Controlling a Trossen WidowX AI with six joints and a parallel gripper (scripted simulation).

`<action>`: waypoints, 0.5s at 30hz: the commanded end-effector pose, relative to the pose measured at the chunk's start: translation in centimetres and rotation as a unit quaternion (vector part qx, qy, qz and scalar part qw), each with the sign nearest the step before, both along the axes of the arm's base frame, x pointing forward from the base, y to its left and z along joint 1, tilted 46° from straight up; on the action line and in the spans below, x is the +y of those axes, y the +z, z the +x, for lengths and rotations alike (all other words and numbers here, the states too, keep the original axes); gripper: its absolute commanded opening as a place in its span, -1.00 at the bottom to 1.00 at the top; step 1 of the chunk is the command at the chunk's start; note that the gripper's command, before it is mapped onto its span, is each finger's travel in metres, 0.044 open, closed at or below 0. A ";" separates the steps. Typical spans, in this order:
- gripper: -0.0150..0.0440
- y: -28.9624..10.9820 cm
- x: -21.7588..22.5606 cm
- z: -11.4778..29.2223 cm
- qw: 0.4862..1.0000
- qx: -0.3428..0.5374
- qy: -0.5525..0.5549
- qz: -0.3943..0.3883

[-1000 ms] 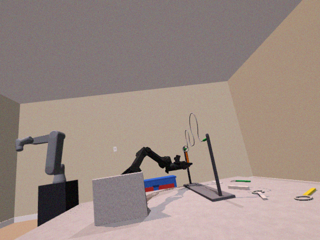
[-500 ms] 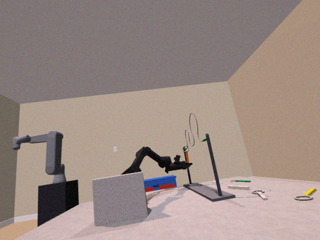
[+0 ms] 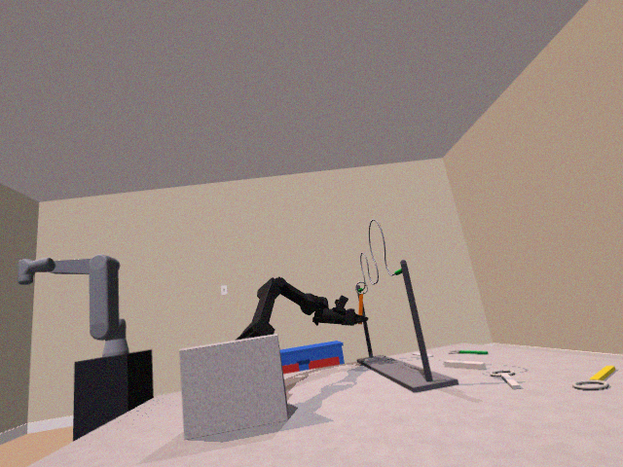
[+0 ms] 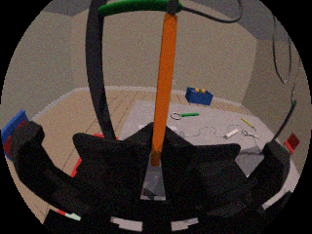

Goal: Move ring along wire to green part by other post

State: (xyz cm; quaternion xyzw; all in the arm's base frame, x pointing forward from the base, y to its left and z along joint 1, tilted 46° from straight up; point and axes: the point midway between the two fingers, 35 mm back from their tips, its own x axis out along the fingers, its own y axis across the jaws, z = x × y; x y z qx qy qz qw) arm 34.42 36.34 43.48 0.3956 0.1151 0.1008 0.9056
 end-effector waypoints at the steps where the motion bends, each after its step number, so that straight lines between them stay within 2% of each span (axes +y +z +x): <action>1: -1.00 -0.8 -0.3 -0.6 0.999 0.026 0.022 -0.008; 15: -1.00 -1.3 -2.5 -2.9 0.989 0.102 0.102 -0.032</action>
